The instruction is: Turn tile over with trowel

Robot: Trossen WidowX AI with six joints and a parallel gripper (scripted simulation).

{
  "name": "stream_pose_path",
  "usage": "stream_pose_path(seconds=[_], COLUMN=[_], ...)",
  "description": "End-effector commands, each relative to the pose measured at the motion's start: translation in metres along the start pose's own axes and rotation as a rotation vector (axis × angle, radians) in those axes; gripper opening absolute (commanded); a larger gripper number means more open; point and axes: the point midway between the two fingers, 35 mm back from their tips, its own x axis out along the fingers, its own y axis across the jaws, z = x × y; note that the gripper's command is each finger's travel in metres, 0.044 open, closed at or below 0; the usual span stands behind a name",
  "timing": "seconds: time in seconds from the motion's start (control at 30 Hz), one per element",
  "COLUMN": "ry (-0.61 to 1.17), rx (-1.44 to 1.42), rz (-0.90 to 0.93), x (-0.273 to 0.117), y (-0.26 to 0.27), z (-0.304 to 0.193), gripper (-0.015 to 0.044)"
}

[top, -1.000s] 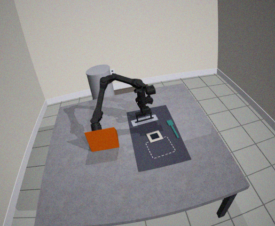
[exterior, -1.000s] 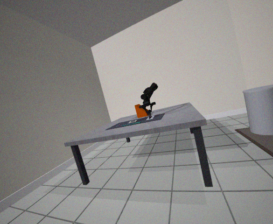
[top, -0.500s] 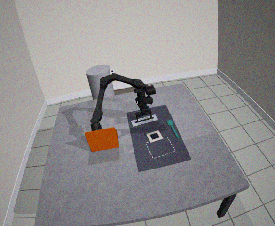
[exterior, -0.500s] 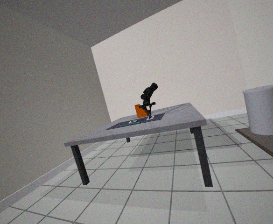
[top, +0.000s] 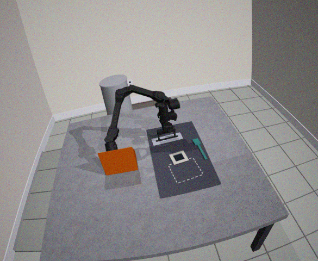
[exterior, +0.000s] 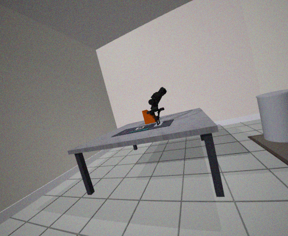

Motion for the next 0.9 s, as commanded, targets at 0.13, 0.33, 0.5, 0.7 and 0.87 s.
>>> stream_pose_path(seconds=[0.13,0.33,0.5,0.7,0.87], ry=[-0.001,-0.001,-0.001,-0.001,-0.001], rx=[0.222,0.398,0.544,0.720,0.867], rz=[0.001,0.001,0.001,0.001,0.001], x=[-0.0002,-0.0002,-0.0002,-0.0002,-0.0002], y=[-0.0001,-0.0001,-0.0001,-0.0001,-0.0001], z=[0.0002,0.0002,0.0002,0.0002,0.0002], gripper=[0.0130,0.0130,0.0130,0.0130,0.0130])
